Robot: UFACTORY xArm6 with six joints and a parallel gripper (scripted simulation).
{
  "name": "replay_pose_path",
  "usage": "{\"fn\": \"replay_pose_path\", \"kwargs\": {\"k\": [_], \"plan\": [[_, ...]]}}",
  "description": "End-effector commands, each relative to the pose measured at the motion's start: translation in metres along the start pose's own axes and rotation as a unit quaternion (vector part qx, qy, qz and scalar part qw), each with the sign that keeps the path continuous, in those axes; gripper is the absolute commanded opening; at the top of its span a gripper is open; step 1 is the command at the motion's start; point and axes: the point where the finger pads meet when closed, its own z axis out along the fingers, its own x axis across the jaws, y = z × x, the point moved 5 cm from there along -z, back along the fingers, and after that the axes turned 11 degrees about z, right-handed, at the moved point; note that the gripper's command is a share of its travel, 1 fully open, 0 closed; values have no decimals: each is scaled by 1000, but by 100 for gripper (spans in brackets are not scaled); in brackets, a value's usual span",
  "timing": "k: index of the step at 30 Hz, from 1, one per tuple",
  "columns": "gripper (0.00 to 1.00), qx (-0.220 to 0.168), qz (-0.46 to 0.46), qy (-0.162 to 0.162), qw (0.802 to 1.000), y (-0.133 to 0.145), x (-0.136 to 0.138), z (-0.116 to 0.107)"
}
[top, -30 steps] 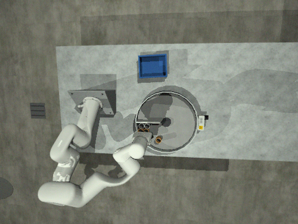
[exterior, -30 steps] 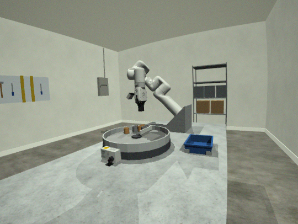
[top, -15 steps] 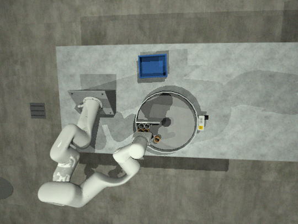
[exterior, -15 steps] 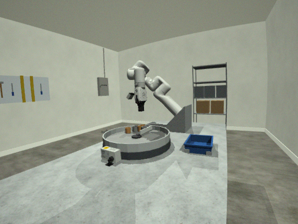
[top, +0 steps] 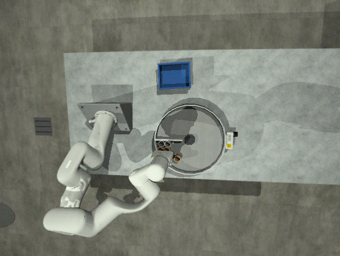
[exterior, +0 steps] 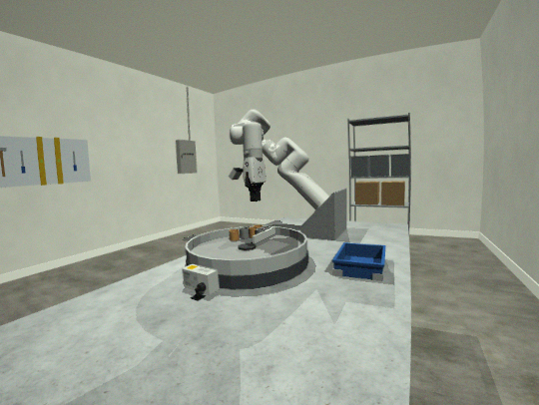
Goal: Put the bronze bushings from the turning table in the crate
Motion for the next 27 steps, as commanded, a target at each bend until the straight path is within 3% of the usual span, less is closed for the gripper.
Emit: {"fn": "replay_pose_path", "kwargs": {"k": [1, 27], "plan": [[15, -1, 1, -1, 1000, 0, -1, -1], [15, -1, 1, -1, 1000, 0, -1, -1]]}}
